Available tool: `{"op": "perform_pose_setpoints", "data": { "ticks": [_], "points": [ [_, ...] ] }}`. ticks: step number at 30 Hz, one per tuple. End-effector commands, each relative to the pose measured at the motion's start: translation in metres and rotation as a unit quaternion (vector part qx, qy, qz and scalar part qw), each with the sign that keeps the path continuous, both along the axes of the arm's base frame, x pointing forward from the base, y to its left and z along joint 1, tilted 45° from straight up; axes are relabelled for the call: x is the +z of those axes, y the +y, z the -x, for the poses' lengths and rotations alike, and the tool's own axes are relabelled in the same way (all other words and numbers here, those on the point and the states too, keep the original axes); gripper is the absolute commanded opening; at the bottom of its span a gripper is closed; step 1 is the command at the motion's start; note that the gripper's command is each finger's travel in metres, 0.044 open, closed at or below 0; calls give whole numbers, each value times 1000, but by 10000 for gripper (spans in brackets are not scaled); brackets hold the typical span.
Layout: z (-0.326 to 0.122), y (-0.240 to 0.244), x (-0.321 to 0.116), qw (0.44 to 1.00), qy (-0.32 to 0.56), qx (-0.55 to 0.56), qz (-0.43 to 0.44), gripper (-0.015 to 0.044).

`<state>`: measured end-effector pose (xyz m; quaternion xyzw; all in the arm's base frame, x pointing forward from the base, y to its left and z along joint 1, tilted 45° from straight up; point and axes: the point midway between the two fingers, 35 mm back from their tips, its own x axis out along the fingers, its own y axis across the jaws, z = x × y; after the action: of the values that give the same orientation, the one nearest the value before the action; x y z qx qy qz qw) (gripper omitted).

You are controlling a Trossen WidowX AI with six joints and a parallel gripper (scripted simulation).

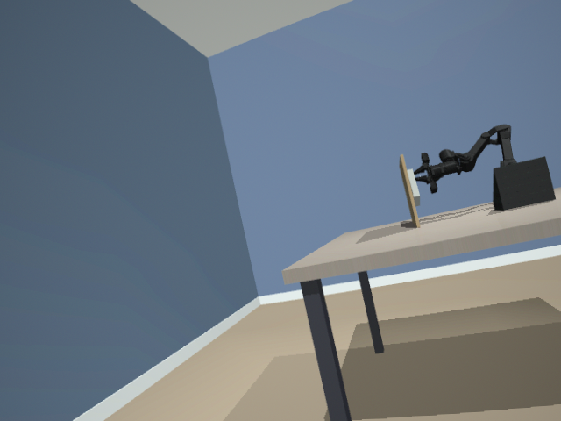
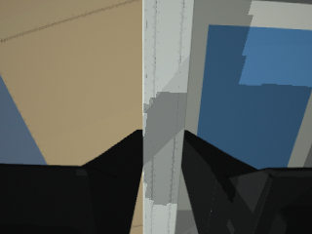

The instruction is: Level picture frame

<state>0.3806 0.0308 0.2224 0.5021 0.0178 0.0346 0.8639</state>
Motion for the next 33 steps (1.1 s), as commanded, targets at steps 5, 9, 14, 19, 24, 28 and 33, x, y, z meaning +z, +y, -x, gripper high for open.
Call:
{"op": "perform_pose_setpoints", "data": {
  "ticks": [5,9,14,19,24,28,33],
  "points": [
    [0,3,2,1000,-5,5,2,0],
    [0,3,2,1000,-5,5,2,0],
    [0,3,2,1000,-5,5,2,0],
    [0,3,2,1000,-5,5,2,0],
    [0,3,1,1000,-5,5,2,0],
    [0,2,0,1000,-5,5,2,0],
    [0,1,-1,1000,-5,5,2,0]
  ]
}}
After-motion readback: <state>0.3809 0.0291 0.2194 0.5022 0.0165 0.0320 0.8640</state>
